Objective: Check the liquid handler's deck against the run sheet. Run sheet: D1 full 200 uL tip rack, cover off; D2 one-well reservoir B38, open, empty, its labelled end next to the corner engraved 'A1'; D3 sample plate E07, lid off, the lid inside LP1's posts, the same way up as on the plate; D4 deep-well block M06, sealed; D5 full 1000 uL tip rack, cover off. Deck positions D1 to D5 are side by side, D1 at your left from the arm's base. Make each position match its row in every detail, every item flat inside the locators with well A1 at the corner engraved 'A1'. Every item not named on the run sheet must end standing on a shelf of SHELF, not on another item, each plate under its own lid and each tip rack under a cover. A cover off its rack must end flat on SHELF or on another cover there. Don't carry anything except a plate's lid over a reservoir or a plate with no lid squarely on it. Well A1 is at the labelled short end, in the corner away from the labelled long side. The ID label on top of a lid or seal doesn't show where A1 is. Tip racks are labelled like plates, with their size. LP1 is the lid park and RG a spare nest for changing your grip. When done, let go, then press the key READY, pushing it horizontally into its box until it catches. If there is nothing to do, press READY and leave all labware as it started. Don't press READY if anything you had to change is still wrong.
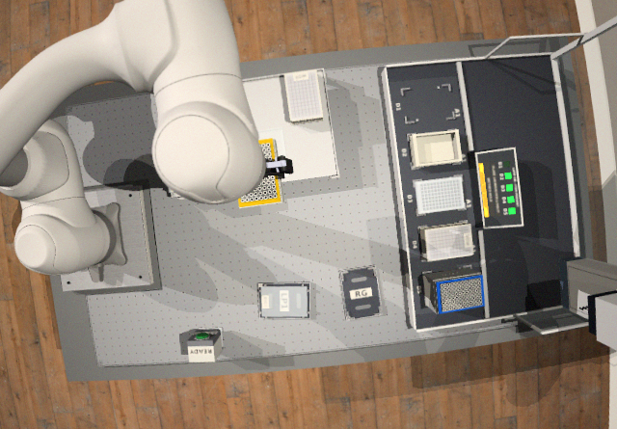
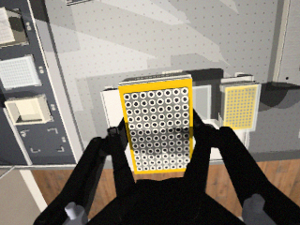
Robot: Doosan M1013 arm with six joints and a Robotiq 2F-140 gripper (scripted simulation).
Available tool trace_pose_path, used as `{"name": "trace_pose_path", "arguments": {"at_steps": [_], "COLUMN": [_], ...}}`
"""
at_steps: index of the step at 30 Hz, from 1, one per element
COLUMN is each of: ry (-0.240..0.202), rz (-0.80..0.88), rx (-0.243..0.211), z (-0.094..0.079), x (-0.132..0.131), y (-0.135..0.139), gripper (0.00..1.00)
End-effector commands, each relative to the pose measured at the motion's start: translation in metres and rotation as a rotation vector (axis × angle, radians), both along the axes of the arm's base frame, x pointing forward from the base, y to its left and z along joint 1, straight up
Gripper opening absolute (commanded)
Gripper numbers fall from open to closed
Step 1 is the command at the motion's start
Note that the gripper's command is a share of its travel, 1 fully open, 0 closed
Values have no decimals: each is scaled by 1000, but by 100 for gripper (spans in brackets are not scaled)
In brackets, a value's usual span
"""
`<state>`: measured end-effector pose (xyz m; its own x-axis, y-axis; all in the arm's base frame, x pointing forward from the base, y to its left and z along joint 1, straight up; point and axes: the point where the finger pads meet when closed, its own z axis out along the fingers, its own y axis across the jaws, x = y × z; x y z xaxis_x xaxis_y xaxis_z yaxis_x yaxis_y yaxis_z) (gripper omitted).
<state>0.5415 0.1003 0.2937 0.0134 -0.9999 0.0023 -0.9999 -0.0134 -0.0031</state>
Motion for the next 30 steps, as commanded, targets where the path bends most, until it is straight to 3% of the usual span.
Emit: {"name": "trace_pose_path", "arguments": {"at_steps": [1,17,22,30], "ry": [-1,-1,-1,-1], "rz": [0,0,0,0], "rx": [1,1,1,1], "z": [1,1,1,1], "x": [0,-1,-1,39], "y": [-8,-84,-90,-90], "gripper": [10,10,10,10]}}
